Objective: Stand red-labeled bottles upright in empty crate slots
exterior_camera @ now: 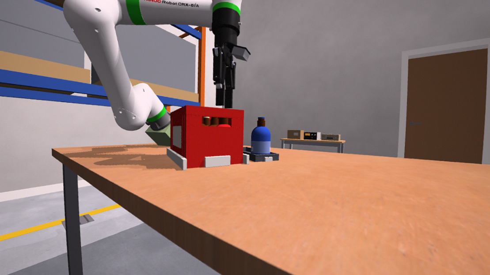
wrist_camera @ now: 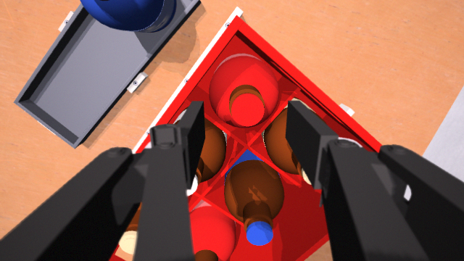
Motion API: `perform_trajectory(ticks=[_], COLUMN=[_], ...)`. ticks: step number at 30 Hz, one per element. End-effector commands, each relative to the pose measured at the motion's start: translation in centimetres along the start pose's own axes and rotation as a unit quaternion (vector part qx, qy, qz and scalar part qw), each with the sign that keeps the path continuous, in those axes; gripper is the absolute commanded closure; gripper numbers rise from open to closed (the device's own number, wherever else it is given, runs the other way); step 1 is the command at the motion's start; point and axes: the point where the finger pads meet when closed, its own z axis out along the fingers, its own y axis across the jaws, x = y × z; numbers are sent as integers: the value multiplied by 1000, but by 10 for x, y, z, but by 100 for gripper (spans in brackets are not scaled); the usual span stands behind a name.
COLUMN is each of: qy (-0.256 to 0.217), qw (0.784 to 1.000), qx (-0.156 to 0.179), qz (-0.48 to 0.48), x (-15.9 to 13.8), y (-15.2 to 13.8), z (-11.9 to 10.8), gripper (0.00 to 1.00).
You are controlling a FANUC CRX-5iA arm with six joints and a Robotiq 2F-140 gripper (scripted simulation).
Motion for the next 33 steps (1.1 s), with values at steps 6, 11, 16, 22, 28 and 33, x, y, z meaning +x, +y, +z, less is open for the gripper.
perform_trajectory(ticks=[6, 11, 16, 22, 28, 33], qy=[1, 1, 1, 1, 1, 1], qw=[1000, 1000, 1000, 1000, 1000, 1000], qx=[0, 0, 0, 0, 0, 0], qz=[0, 0, 0, 0, 0, 0], x=[0, 0, 0, 0, 0, 0], y=[0, 0, 0, 0, 0, 0], z=[-22, -29, -35, -40, -41, -41], gripper=[56, 56, 56, 56, 56, 90])
